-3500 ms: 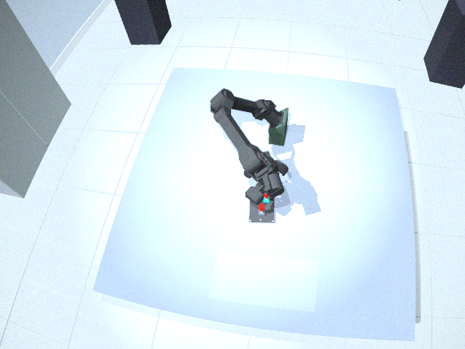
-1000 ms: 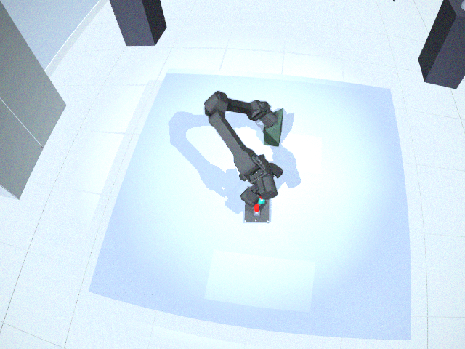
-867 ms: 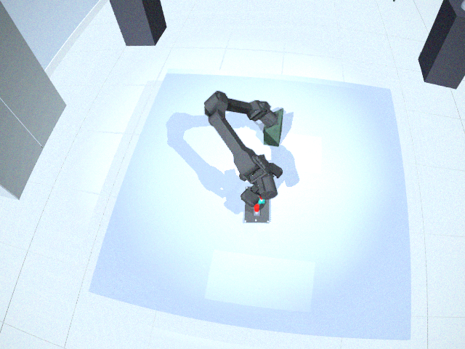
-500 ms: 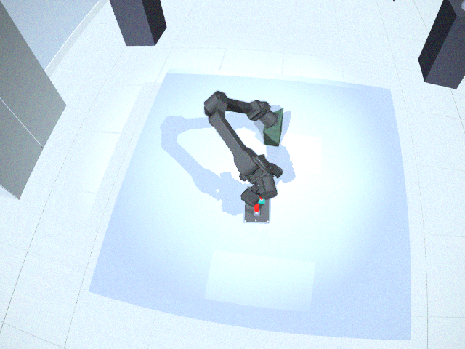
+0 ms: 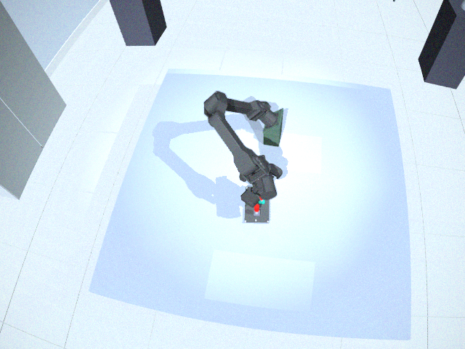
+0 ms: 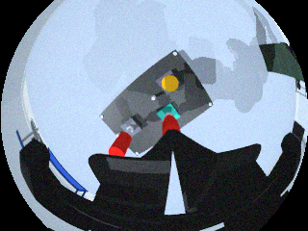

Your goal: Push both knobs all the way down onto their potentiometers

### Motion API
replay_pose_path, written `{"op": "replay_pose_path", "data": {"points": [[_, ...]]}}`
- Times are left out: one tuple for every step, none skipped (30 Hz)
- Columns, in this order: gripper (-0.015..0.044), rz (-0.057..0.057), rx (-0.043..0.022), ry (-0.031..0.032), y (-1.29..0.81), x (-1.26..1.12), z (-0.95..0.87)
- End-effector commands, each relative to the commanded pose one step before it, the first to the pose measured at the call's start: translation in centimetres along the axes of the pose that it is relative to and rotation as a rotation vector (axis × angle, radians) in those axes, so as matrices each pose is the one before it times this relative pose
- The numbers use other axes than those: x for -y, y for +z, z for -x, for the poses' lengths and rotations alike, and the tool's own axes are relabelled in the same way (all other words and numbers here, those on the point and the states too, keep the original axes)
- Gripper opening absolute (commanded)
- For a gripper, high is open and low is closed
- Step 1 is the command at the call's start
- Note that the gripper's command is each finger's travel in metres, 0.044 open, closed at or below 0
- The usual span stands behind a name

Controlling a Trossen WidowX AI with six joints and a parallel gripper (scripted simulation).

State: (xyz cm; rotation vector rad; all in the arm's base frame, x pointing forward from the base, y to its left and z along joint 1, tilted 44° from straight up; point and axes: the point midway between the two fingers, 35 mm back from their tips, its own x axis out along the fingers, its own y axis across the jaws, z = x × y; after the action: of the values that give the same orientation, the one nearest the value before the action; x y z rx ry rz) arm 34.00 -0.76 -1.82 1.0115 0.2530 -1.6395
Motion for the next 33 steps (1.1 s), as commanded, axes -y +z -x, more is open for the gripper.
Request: {"op": "replay_pose_path", "data": {"points": [[0.0000, -0.0137, 0.00836, -0.00997, 0.137, -0.167, -1.201], [0.0000, 0.0000, 0.00003, 0.00002, 0.001, 0.000, -0.095], [0.0000, 0.0000, 0.00002, 0.00001, 0.001, 0.000, -0.068], [0.0000, 0.0000, 0.00001, 0.00001, 0.000, 0.000, -0.023], [0.0000, 0.0000, 0.00000, 0.00000, 0.000, 0.000, 0.000], [0.0000, 0.0000, 0.00000, 0.00000, 0.000, 0.000, 0.000], [0.0000, 0.0000, 0.00000, 0.00000, 0.000, 0.000, 0.000], [0.0000, 0.0000, 0.00000, 0.00000, 0.000, 0.000, 0.000], [0.0000, 0.0000, 0.00000, 0.00000, 0.000, 0.000, 0.000], [0.0000, 0.0000, 0.00000, 0.00000, 0.000, 0.000, 0.000], [0.0000, 0.0000, 0.00000, 0.00000, 0.000, 0.000, 0.000], [0.0000, 0.0000, 0.00001, 0.00000, 0.000, 0.000, -0.027], [0.0000, 0.0000, 0.00001, 0.00001, 0.000, 0.000, -0.043], [0.0000, 0.0000, 0.00002, 0.00001, 0.000, 0.000, -0.064], [0.0000, 0.0000, 0.00002, 0.00002, 0.000, 0.000, -0.090], [0.0000, 0.0000, 0.00002, 0.00001, 0.000, 0.000, -0.059], [0.0000, 0.0000, 0.00001, 0.00001, 0.000, 0.000, -0.036], [0.0000, 0.0000, 0.00000, 0.00000, 0.000, 0.000, -0.013], [0.0000, 0.0000, 0.00000, 0.00000, 0.000, 0.000, 0.000], [0.0000, 0.0000, 0.00000, 0.00000, 0.000, 0.000, 0.000], [0.0000, 0.0000, 0.00000, 0.00000, 0.000, 0.000, 0.000], [0.0000, 0.0000, 0.00000, 0.00000, 0.000, 0.000, 0.000], [0.0000, 0.0000, 0.00000, 0.00000, 0.000, 0.000, 0.000], [0.0000, 0.0000, 0.00000, 0.00000, 0.000, 0.000, 0.000], [0.0000, 0.0000, 0.00000, 0.00000, 0.000, 0.000, 0.000], [0.0000, 0.0000, 0.00000, 0.00000, 0.000, 0.000, 0.000], [0.0000, 0.0000, 0.00001, 0.00000, 0.000, 0.000, -0.027], [0.0000, 0.0000, 0.00001, 0.00001, 0.000, 0.000, -0.040], [0.0000, 0.0000, 0.00002, 0.00001, 0.000, 0.000, -0.058], [0.0000, 0.0000, 0.00002, 0.00001, 0.000, 0.000, -0.064], [0.0000, 0.0000, 0.00001, 0.00000, 0.000, 0.000, -0.025], [0.0000, 0.0000, 0.00000, 0.00000, 0.000, 0.000, 0.000], [0.0000, 0.0000, 0.00000, 0.00000, 0.000, 0.000, 0.000]]}}
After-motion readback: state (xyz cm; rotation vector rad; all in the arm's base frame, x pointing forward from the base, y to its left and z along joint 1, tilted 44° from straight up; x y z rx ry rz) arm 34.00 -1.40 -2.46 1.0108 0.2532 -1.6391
